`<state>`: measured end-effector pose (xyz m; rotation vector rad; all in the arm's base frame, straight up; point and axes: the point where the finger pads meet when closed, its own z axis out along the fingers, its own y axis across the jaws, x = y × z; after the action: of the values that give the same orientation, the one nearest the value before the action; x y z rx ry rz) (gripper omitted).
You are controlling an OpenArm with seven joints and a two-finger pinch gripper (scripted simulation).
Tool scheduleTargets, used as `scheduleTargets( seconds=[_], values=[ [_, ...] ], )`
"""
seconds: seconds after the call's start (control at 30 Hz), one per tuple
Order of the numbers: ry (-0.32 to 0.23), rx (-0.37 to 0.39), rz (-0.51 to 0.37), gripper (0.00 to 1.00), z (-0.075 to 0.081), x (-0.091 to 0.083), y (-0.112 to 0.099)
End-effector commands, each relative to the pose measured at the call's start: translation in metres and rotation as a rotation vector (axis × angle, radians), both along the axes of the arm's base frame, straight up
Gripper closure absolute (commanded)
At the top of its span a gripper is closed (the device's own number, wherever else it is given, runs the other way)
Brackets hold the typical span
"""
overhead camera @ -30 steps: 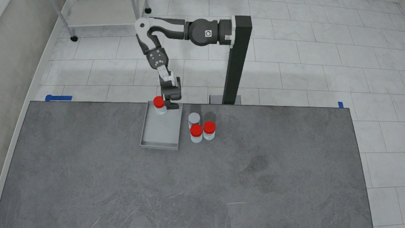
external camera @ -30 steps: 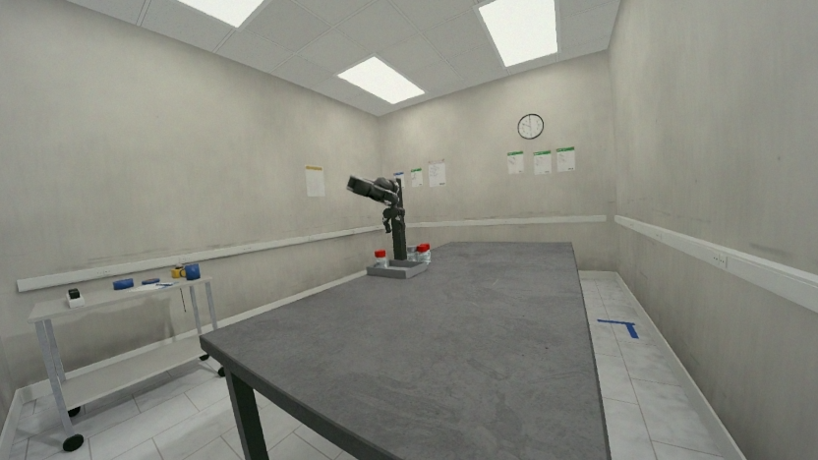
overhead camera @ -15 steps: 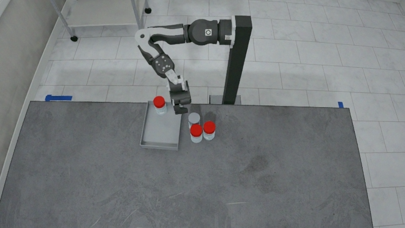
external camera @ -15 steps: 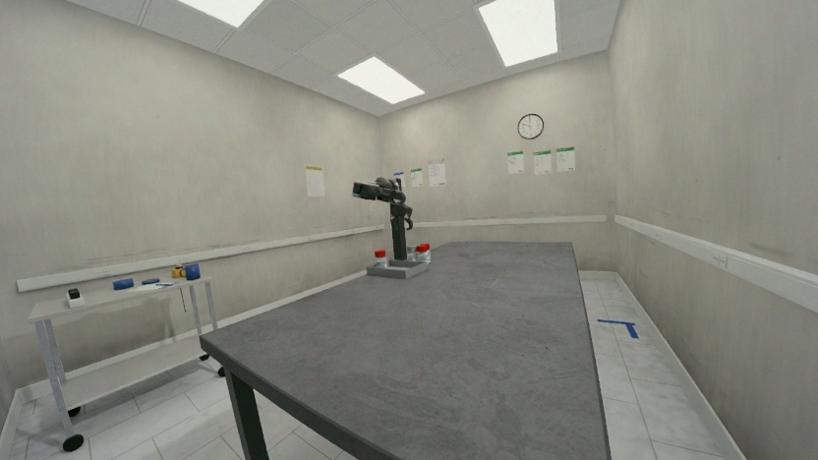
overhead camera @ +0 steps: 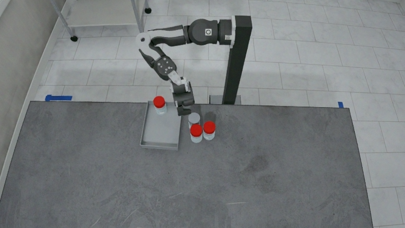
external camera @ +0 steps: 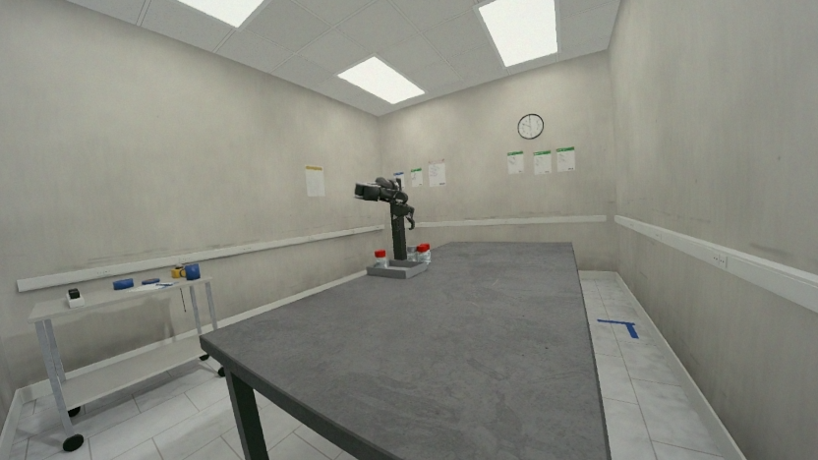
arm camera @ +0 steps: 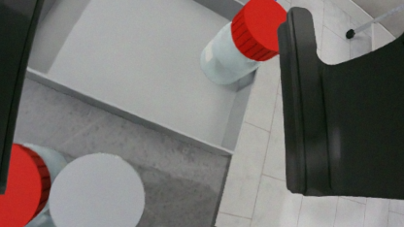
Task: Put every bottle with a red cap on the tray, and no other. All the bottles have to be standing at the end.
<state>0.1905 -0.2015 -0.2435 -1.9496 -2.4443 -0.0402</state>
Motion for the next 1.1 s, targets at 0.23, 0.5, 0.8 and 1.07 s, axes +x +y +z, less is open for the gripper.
scheduleTargets(
  seconds=[0.23,0.5,0.8,1.07],
  values=[
    [0.001,-0.012,0.050,0.58,0.001,0.010,0.023],
    [0.000,-0.016,0.119,0.58,0.002,0.023,0.053],
    [-0.001,-0.021,0.196,0.58,0.002,0.037,0.088],
    [-0.002,-0.023,0.249,0.58,0.002,0.047,0.111]
  ],
)
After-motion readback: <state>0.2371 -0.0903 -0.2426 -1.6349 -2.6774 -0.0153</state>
